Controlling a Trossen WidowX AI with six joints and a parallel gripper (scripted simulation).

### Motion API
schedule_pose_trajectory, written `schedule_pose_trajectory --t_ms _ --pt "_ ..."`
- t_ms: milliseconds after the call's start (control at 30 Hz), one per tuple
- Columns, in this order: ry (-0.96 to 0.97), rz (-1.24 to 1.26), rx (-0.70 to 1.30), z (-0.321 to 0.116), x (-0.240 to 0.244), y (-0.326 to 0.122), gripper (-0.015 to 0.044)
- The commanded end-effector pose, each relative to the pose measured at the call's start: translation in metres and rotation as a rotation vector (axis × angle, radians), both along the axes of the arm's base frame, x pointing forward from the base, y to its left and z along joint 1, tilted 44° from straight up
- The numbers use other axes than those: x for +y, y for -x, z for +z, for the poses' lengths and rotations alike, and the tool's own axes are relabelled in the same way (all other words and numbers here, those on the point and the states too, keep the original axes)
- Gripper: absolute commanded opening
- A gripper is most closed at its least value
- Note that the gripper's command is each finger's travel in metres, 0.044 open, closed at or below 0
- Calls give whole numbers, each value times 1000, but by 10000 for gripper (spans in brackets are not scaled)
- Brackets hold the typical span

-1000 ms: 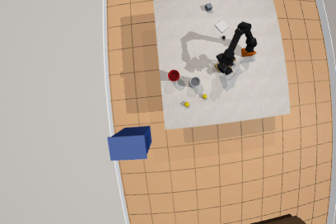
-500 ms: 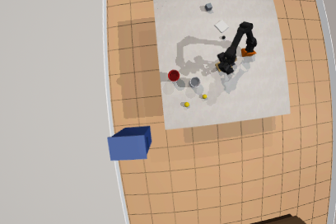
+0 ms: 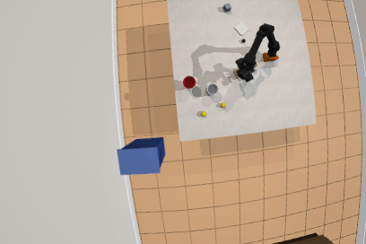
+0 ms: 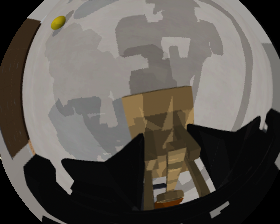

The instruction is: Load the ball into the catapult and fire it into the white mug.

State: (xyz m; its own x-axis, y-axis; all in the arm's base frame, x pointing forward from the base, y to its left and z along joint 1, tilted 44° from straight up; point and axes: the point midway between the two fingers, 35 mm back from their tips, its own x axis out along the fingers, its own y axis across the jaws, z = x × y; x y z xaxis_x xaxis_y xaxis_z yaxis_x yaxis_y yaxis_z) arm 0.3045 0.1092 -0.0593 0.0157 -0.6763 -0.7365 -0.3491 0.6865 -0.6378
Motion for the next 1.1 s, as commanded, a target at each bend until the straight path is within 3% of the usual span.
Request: schedule_pose_trajectory --t_ms 0,400,933,1067 --pt "1 14 -2 -4 -2 0 0" --pt "1 1 0 -8 -8 0 0" --pt "0 1 0 -2 -1 -1 420" --pt "-4 2 2 37 38 -1 440"
